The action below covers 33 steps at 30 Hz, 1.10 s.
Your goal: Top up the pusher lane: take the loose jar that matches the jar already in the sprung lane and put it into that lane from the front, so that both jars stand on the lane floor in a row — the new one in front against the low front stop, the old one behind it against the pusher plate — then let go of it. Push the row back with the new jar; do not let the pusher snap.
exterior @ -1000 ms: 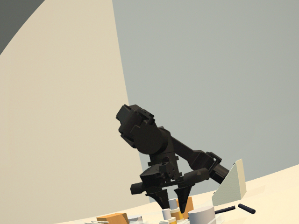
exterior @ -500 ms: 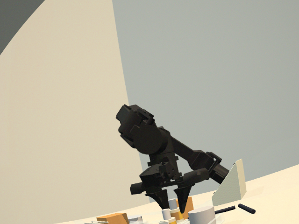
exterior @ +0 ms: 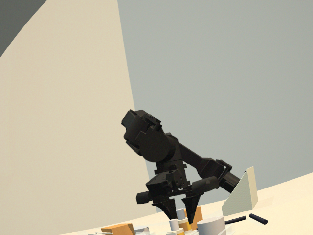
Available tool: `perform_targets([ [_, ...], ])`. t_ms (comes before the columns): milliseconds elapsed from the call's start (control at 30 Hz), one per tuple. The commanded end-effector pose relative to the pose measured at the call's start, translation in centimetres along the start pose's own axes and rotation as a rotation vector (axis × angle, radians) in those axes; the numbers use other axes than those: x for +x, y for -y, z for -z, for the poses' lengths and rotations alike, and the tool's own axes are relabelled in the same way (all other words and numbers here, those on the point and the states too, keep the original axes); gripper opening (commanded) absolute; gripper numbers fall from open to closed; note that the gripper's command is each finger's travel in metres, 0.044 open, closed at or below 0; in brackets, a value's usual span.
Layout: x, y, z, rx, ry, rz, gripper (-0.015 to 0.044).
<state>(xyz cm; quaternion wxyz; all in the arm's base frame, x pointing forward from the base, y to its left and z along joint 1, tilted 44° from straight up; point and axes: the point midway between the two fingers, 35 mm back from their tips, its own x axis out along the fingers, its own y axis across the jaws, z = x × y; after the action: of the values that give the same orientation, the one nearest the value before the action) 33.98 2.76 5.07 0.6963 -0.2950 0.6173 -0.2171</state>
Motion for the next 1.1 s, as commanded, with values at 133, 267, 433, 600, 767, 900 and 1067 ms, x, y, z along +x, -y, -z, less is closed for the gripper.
perform_targets([
  [133,-0.3,0.23,-0.84,0.016,0.024,0.004,0.0],
  [267,-0.3,0.23,-0.9,0.016,0.024,0.004,0.0],
  [433,-0.3,0.23,-0.96,0.016,0.024,0.004,0.0],
  [600,-0.3,0.23,-1.03,0.016,0.024,0.004,0.0],
  [767,-0.29,0.23,-1.07,0.016,0.024,0.004,0.0],
  [900,-0.21,0.23,-1.08,0.016,0.024,0.004,0.0],
  [1067,-0.07,0.23,-1.08,0.016,0.024,0.004,0.0],
])
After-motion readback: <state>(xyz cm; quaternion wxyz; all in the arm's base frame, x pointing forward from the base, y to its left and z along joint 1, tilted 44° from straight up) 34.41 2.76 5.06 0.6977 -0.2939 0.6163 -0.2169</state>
